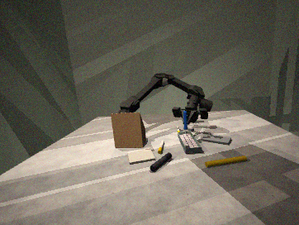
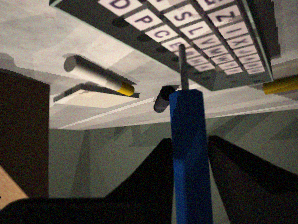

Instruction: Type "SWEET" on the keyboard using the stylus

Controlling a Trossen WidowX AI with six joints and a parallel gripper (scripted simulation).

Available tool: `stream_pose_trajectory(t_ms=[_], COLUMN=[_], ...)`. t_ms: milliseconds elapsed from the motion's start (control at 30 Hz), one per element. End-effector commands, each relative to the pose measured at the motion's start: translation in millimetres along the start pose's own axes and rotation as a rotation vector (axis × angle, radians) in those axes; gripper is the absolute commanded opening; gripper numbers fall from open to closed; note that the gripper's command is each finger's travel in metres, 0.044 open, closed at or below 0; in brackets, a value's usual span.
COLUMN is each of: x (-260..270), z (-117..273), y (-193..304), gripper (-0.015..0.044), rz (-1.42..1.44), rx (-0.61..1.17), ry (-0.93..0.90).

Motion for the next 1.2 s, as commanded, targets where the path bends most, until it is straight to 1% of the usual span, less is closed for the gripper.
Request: stream_pose_trajectory(t_ms=[0, 33, 67, 1167], x=[-1.5, -2.6, -3.8, -2.7], z=[0.1, 0.4, 0.6, -2.8], y=[-0.3, -0.4, -0.6, -6.0], gripper=[0.0053, 0.0079, 0.0081, 0.0081], rz=[-0.006, -0.006, -0.006, -0.006], rx=[-0.002, -0.003, -0.003, -0.003], ry=[0.002, 0.002, 0.002, 0.002])
Point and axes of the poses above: the point midway between the two fingers, 35 mm back from their tips, its own z axis back along the fingers, its own x axis across the jaws, y = z × x, the point moved 1 cm from there along z, back along the fingers, and after that the axes turned 11 degrees about z, right-handed, at the moved point
